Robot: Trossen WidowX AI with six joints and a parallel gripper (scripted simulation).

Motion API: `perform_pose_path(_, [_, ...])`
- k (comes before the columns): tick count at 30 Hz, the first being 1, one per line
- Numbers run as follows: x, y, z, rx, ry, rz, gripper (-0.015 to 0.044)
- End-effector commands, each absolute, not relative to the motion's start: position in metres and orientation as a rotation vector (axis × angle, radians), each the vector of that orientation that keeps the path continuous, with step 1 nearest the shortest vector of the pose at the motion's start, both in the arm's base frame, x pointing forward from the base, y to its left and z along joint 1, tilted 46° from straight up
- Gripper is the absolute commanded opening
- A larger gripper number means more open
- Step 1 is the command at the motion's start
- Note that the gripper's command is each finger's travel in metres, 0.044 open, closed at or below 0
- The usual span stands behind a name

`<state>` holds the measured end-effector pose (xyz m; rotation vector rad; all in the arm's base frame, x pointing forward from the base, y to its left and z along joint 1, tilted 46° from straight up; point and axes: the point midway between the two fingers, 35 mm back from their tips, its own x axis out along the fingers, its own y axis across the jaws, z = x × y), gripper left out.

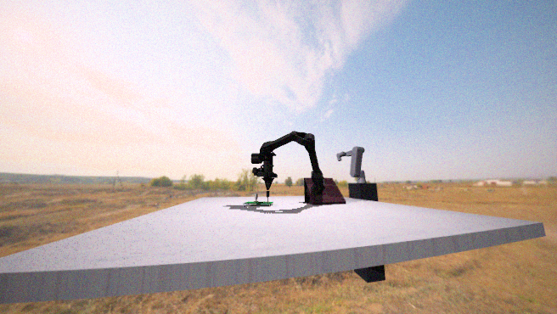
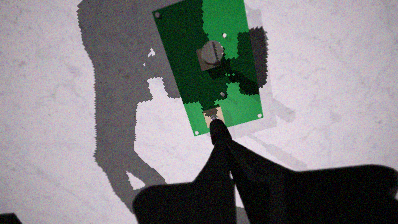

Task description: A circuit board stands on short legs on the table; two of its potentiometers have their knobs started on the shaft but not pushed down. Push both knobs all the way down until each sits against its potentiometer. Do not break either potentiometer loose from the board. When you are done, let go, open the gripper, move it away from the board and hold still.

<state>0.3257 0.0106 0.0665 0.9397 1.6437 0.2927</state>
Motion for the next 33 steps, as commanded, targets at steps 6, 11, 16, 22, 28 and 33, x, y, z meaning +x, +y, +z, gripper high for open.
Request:
perform_pose_path(6, [0.3250, 0.0123, 0.0656, 0.944, 1.646, 0.294, 0.0000])
perform_pose_path(11, [0.3249, 0.0133, 0.0647, 0.944, 1.646, 0.294, 0.0000])
perform_pose_path(16, [0.3249, 0.0142, 0.0637, 0.944, 1.646, 0.294, 0.0000])
perform_pose_path(22, [0.3249, 0.0154, 0.0626, 0.945, 1.646, 0.294, 0.0000])
perform_pose_path(28, [0.3249, 0.0165, 0.0615, 0.945, 1.646, 0.294, 0.0000])
perform_pose_path(33, [0.3249, 0.0160, 0.0620, 0.945, 1.646, 0.294, 0.0000])
